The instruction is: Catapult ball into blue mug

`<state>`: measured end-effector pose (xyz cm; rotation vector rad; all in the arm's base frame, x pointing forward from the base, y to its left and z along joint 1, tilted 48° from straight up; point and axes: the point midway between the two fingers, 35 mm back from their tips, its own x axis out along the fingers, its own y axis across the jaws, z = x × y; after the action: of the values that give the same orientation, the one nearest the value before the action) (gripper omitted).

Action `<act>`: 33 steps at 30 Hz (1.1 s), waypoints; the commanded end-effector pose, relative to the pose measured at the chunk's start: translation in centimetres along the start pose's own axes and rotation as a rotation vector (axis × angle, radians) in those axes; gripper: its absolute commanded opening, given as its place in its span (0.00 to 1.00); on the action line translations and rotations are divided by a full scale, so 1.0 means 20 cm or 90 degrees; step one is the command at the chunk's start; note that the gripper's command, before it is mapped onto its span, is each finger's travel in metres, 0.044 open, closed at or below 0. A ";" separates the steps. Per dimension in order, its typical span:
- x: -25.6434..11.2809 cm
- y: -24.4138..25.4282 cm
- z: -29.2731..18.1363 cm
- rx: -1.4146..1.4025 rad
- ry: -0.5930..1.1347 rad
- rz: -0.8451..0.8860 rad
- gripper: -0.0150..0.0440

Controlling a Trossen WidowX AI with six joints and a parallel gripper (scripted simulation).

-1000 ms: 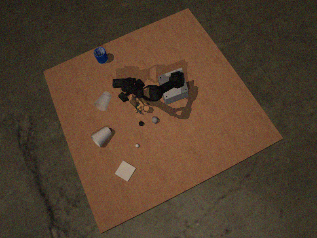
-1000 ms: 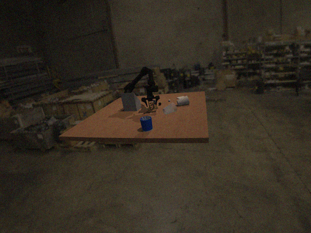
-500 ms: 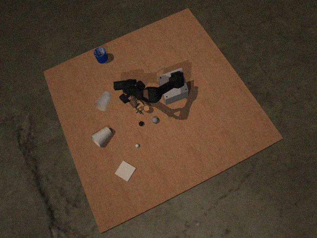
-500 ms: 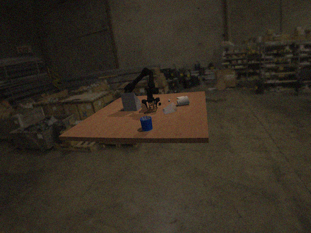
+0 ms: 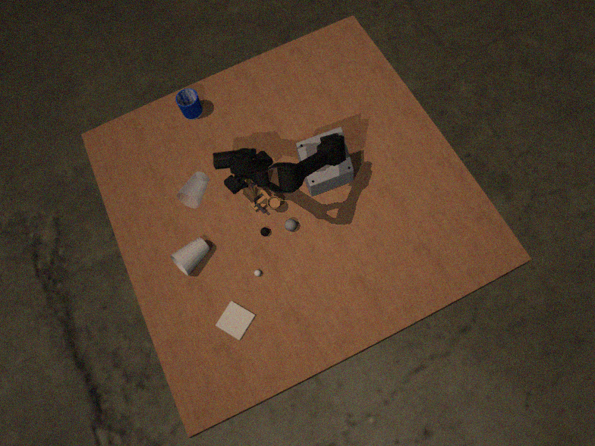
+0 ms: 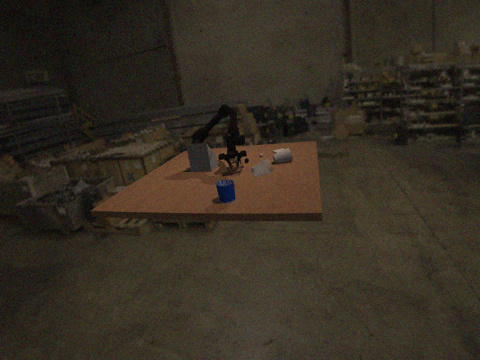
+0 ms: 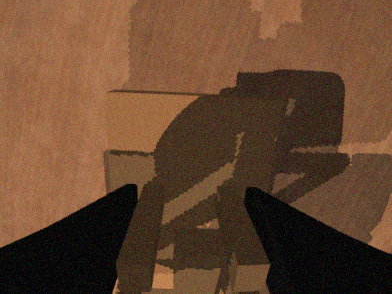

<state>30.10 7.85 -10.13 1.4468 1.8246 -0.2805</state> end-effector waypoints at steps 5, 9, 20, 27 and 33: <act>-0.20 0.00 0.01 0.000 -0.002 0.000 0.26; -0.25 0.00 0.00 0.000 -0.001 0.000 0.25; -0.31 -0.42 0.68 -0.160 -0.021 -0.010 0.25; -0.26 -0.69 0.90 -0.243 -0.007 -0.005 0.25; -0.26 -0.68 0.91 -0.247 -0.007 -0.005 0.25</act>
<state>25.05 -10.65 -22.87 1.1944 1.7818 0.0498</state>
